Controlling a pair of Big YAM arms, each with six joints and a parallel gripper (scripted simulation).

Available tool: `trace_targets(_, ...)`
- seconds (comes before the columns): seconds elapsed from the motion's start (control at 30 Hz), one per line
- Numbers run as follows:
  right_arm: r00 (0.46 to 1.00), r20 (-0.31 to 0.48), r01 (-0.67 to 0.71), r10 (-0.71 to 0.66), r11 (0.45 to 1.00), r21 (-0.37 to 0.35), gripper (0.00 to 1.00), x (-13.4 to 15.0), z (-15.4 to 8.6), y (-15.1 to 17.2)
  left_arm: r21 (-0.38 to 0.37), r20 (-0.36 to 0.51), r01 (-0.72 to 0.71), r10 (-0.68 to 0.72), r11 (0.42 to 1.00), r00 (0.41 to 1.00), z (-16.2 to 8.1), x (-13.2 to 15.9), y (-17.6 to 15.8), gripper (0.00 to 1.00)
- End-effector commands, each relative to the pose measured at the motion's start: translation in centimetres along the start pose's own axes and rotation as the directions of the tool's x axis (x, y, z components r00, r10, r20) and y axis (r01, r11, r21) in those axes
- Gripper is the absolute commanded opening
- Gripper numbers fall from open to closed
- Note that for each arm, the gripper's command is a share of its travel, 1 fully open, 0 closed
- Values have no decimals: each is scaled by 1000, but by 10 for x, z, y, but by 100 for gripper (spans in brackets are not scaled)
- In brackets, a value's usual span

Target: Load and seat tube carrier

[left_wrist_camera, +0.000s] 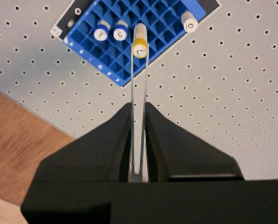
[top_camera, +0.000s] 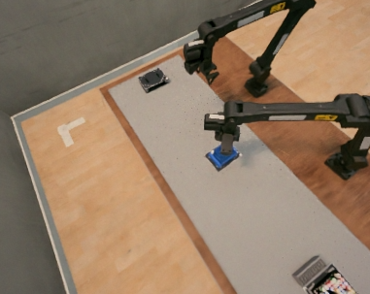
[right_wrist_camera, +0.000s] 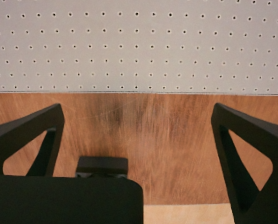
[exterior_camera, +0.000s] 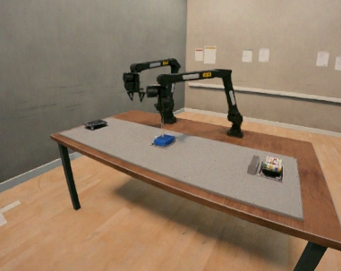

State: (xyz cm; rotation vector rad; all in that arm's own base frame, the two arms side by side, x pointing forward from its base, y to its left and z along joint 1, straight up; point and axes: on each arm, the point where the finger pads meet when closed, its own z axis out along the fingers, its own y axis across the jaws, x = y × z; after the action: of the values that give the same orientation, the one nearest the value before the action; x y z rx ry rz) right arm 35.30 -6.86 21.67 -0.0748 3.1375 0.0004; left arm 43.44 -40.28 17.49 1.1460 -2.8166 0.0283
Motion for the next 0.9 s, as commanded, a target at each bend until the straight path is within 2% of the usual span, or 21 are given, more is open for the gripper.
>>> trace_targets(0.0, 999, 32, -13, 13, 1000, 8, 100, -8, -12, -1, -3, -3, 4, -4, 1000, 1000, 9, 2, -2, 9)
trace_targets(0.87, 999, 32, -13, 13, 1000, 8, 100, -8, -12, -1, -1, -2, 4, -4, 1000, 1000, 14, 2, -1, 9)
